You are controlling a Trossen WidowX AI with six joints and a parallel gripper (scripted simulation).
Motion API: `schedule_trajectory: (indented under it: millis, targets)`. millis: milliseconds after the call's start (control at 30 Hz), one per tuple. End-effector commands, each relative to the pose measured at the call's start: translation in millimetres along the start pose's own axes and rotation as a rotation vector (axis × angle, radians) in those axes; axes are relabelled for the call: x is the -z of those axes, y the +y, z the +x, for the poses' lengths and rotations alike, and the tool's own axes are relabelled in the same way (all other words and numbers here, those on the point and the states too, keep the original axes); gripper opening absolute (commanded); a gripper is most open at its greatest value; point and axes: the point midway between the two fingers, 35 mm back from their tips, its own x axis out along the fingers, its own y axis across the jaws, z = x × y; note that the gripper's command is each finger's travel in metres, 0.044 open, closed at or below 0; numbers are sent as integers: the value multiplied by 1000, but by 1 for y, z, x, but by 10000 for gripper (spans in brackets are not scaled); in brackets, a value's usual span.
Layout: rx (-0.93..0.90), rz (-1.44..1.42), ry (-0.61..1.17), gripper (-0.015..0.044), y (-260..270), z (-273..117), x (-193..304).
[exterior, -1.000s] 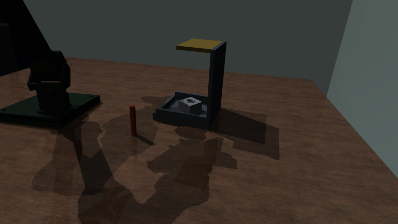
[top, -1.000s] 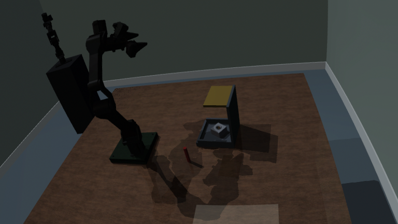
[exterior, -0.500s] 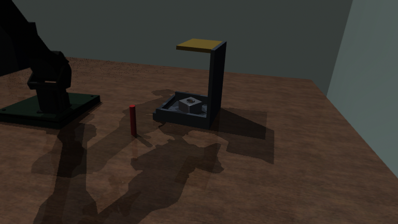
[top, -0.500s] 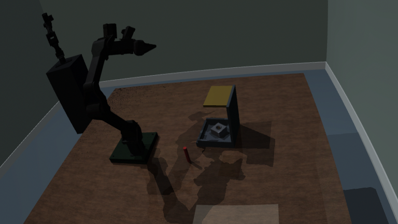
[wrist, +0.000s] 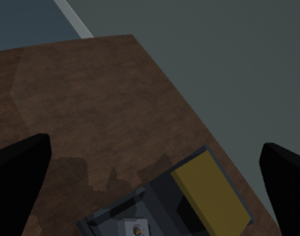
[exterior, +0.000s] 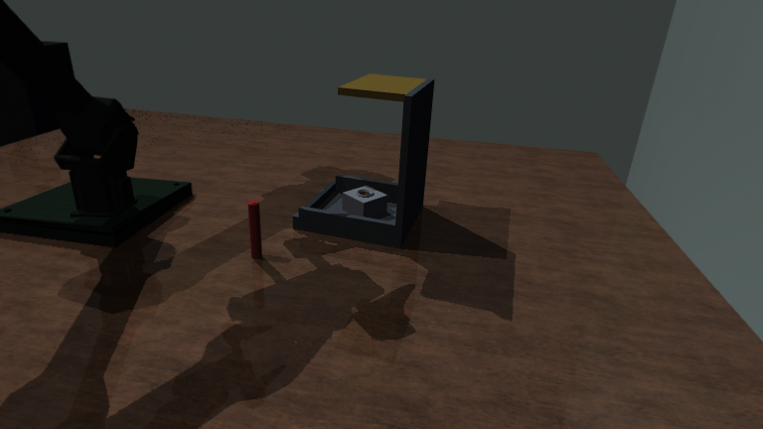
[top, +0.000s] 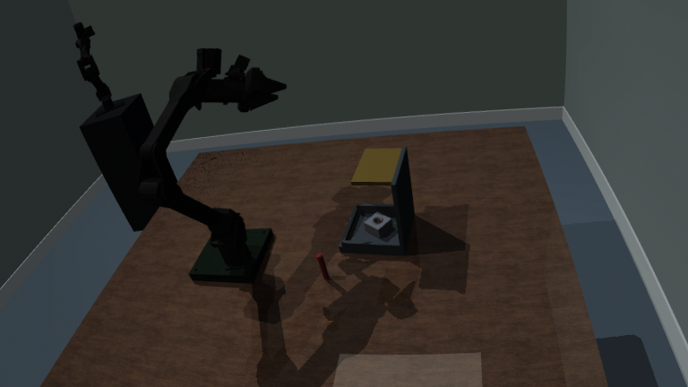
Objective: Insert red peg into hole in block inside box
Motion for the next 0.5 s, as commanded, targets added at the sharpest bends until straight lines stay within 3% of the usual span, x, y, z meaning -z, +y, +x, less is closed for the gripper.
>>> schedule_trajectory:
  millis: [0, 467]
  targets:
    - [20, -107, 38, 440, -1, 12, 12]
    - [73, -464, 185, 440, -15, 46, 56]
